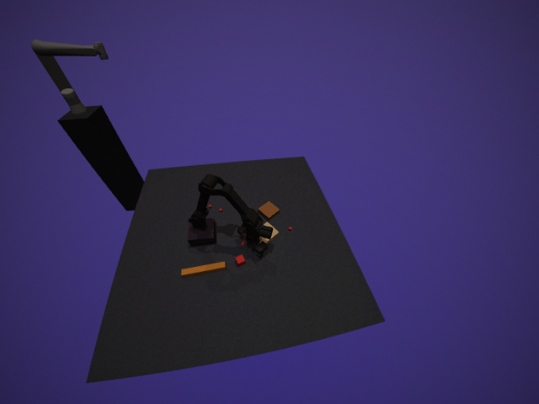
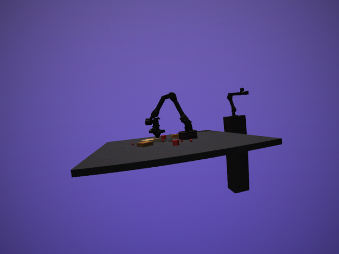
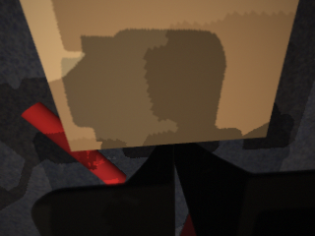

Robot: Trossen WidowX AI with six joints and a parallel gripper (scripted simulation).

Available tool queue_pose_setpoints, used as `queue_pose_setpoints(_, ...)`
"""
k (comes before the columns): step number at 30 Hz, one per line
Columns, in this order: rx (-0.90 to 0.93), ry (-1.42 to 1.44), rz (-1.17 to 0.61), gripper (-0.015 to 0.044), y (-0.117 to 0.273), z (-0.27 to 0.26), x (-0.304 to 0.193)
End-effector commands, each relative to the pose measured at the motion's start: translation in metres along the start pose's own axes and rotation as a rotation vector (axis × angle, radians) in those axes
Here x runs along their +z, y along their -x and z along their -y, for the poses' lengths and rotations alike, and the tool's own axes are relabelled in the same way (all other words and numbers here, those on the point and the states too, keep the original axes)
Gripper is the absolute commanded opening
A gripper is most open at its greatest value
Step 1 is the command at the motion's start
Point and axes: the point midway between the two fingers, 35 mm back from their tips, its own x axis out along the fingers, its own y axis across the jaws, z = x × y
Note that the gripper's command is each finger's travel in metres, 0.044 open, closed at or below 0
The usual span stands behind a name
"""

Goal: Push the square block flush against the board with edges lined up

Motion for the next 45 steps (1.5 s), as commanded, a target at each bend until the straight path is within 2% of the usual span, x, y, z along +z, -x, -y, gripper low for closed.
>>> queue_pose_setpoints(1,0.000,0.000,0.004,0.0000,0.000,0.001,0.008)
queue_pose_setpoints(45,0.001,0.000,0.011,0.0000,0.000,-0.004,0.078)
